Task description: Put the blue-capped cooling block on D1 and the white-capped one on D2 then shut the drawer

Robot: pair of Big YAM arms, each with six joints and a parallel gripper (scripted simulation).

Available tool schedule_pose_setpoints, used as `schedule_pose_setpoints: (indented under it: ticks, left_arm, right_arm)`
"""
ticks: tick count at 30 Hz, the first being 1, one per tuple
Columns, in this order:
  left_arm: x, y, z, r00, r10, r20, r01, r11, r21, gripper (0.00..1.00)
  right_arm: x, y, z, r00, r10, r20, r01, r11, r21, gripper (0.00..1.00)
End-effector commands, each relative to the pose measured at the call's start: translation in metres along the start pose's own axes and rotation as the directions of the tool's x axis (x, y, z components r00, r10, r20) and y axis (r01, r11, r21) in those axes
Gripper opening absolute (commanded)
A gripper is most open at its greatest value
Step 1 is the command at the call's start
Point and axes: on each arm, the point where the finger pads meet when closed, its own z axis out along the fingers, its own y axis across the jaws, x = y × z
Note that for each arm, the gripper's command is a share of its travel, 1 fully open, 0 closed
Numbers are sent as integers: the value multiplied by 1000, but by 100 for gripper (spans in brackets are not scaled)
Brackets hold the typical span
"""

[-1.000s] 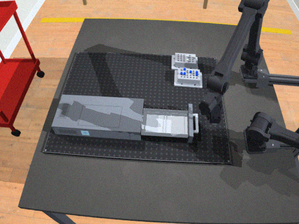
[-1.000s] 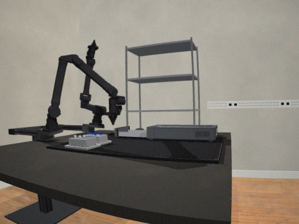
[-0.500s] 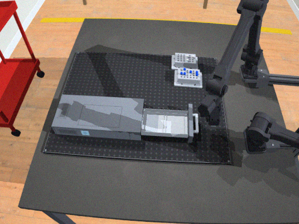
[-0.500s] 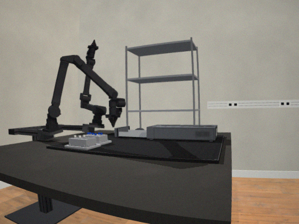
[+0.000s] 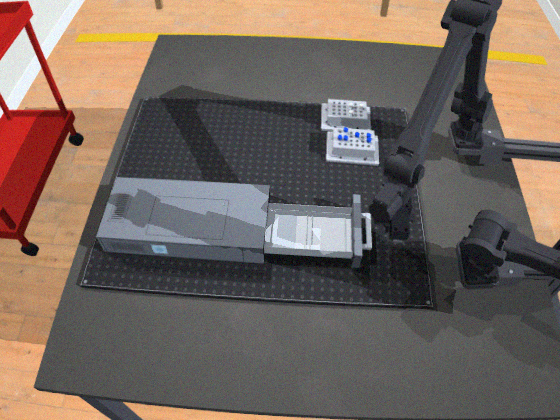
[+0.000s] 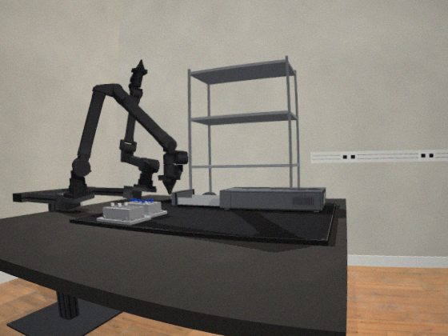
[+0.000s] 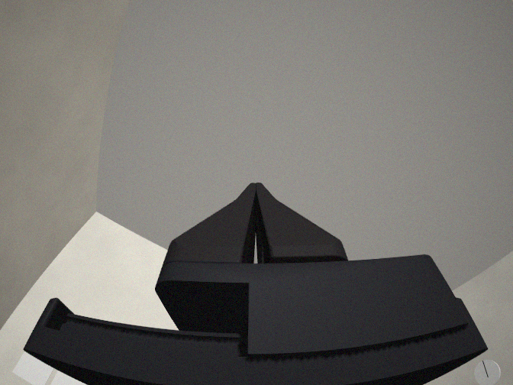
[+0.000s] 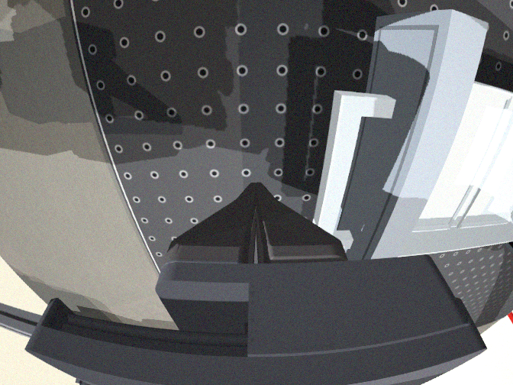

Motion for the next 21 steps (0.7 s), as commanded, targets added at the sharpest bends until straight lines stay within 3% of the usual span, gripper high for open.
schedule_pose_setpoints:
  ticks: [1, 21]
  left_arm:
    - [23, -2, 8, 999, 8, -34, -8, 1000, 1, 0]
    - [23, -2, 8, 999, 8, -34, -8, 1000, 1, 0]
  right_arm:
    - [-1, -3, 12, 1000, -11, 1, 11, 1000, 2, 0]
    - [-13, -11, 22, 1000, -3, 29, 2, 1000, 23, 0]
